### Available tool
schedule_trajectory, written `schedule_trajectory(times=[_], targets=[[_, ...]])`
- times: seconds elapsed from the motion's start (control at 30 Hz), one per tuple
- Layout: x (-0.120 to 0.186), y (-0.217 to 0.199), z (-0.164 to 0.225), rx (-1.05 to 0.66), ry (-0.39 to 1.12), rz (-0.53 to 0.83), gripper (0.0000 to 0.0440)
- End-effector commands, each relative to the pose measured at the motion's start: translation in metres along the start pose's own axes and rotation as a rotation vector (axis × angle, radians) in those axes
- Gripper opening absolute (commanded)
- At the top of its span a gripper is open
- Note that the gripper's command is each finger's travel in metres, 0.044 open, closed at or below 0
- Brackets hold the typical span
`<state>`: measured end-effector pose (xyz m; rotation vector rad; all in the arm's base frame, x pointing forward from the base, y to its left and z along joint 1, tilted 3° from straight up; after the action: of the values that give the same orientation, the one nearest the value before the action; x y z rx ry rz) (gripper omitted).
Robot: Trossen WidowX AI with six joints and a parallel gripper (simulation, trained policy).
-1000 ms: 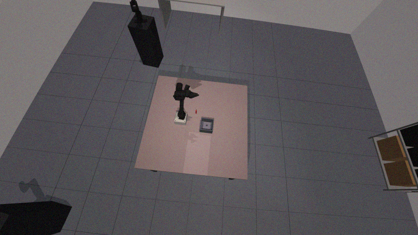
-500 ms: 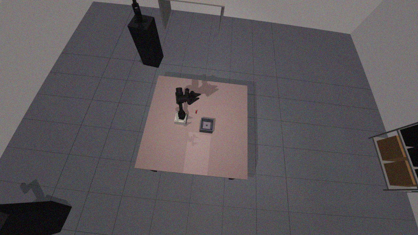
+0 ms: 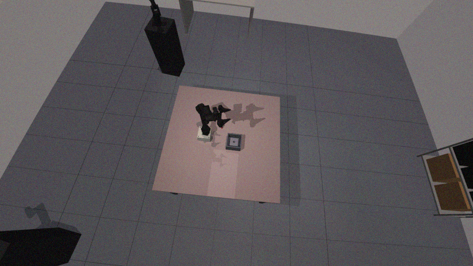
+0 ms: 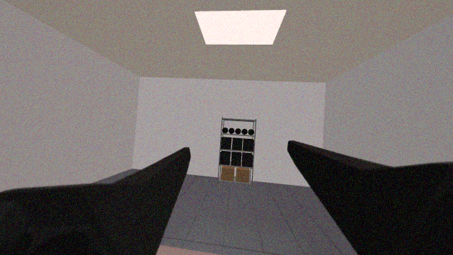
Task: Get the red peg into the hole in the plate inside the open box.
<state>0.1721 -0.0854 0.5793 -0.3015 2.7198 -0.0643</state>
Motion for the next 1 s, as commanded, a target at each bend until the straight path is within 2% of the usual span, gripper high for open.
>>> schedule_trajectory(times=[0.0, 0.47, 0.97], targets=[[-0.005, -0.002, 0.013, -0.106, 0.004, 0.014, 0.044], [-0.031, -0.003, 0.088, -0.561, 0.128, 0.1, 0.044], [-0.044, 0.034, 0.183, -0.961, 0.419, 0.238, 0.044]])
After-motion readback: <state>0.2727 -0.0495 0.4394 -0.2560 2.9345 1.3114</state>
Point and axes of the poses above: the point midway between the two fingers, 35 mm back from their tips, its own x axis back along the fingers, its own y axis across the jaws, z = x × y, the point moved 5 cm from there along x, back along the fingers, and after that the axes turned 1 degree about -x, right-handed, at the moved point
